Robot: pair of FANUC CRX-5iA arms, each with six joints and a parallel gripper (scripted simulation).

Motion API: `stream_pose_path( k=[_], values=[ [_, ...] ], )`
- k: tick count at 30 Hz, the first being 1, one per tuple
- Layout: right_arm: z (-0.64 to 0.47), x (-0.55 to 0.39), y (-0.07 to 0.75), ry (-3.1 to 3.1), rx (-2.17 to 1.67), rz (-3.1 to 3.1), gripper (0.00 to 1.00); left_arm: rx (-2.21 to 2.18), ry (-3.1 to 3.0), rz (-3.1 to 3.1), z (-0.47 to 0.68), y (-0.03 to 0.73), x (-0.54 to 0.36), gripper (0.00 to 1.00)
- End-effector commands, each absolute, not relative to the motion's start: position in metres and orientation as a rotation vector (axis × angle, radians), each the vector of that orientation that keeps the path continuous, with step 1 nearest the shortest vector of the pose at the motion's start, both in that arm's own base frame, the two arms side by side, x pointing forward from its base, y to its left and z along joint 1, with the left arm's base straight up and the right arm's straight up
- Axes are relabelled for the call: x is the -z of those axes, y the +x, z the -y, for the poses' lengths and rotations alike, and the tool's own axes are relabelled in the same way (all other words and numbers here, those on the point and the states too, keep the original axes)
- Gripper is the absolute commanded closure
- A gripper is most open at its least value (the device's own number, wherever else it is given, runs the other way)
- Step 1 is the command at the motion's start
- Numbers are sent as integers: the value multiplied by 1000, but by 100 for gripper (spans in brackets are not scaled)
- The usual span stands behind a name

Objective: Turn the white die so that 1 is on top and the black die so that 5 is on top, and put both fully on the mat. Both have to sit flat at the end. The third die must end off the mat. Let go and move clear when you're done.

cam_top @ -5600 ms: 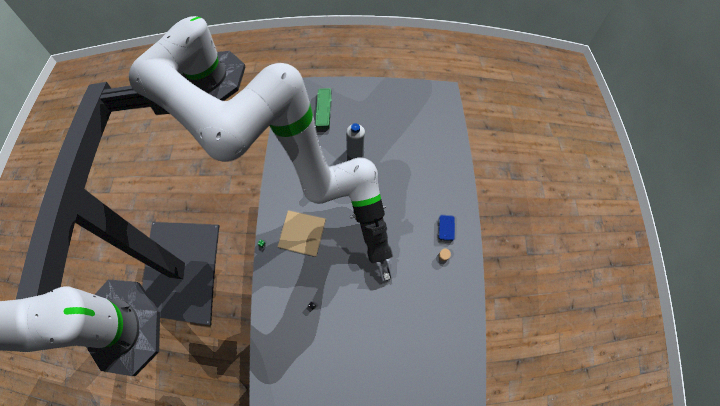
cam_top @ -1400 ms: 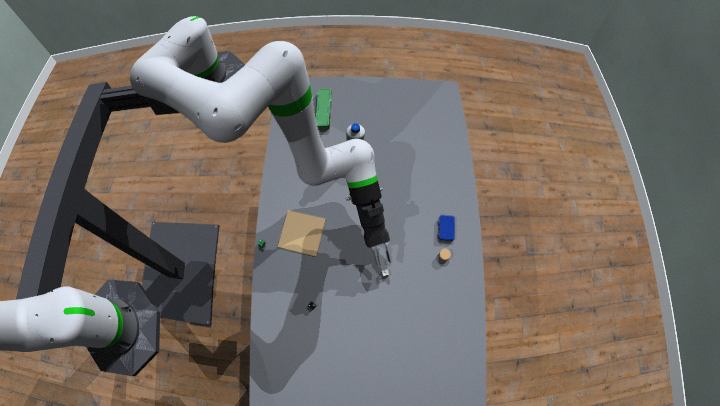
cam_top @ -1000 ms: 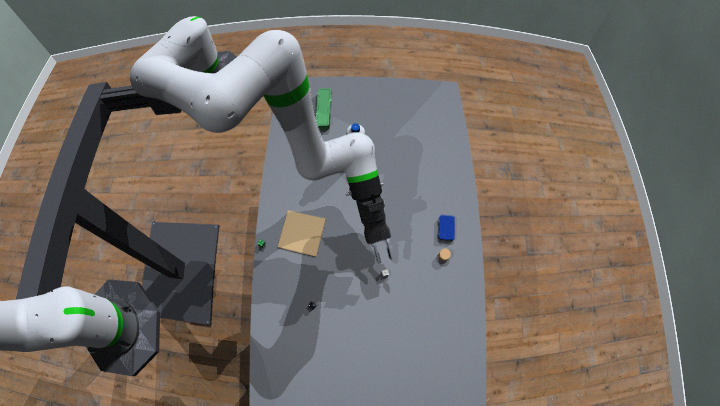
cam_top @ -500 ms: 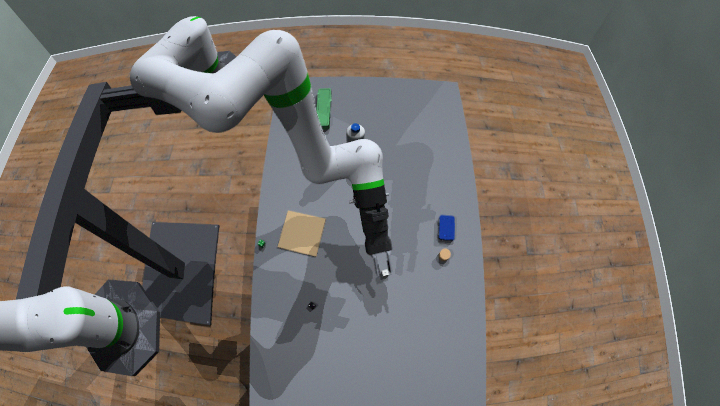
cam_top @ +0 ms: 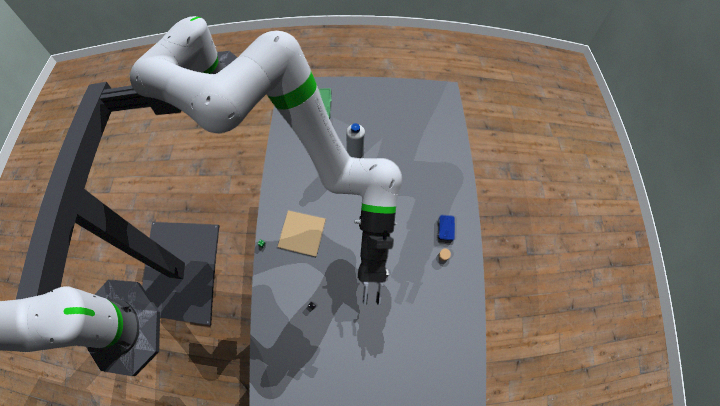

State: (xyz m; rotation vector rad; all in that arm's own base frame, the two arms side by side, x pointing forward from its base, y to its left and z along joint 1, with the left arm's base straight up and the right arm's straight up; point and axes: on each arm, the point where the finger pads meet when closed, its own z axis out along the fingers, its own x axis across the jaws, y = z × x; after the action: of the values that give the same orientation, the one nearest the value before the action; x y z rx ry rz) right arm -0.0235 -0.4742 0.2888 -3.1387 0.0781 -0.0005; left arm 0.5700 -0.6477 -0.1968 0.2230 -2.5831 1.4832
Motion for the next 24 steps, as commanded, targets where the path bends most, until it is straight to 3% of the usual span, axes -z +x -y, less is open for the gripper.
stream_pose_path(
  k=[1,13,24],
  values=[
    [474,-290,-24,-3141,0,-78,0,-1366,131,2517,680,549,179,30],
    [474,-290,-24,-3141,0,-78,0,-965,43,2560,694,504,182,30],
    [474,-290,-24,-3141,0,-78,0,-595,102,2713,660,509,214,30]
  ],
)
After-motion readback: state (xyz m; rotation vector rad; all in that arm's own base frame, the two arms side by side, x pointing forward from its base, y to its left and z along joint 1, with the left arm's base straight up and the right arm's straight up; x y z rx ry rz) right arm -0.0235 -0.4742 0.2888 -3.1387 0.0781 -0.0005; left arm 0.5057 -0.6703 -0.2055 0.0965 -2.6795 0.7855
